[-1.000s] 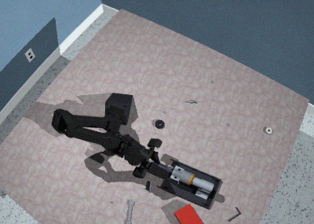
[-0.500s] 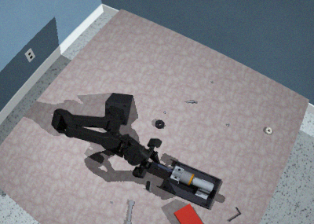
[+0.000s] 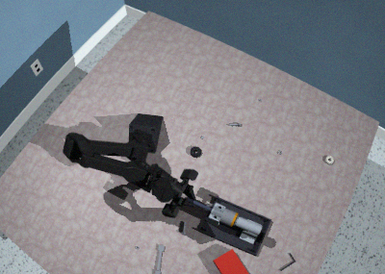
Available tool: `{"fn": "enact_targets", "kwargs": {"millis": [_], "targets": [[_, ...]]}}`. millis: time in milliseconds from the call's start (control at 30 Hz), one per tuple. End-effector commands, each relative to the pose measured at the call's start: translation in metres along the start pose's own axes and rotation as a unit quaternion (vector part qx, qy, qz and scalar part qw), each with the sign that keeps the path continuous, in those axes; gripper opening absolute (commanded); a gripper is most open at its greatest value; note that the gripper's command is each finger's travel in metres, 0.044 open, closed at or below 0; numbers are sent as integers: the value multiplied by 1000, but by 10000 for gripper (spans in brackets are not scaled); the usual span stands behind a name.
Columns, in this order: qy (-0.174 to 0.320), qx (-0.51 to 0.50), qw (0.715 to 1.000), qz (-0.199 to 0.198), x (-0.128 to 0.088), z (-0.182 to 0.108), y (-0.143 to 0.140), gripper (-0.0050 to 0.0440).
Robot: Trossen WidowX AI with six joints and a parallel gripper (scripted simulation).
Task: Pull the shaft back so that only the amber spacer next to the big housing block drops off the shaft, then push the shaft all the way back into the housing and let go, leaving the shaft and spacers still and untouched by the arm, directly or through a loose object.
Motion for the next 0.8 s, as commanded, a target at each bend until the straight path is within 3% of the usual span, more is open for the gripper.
{"fn": "enact_targets", "kwargs": {"millis": [0, 767], "targets": [[1, -1, 1000, 1, -1, 0, 0, 0], [1, -1, 1000, 1, -2, 2, 0, 0]]}}
Point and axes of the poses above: the point midway between the two fingers, 35 mm back from their tips, its own x axis out along the fingers, its own y axis across the jaws, z = x × y, the point moved 3 cm from there along -x, back along the fingers, and after that the axes turned 10 degrees about -x, right-handed, at the moved point
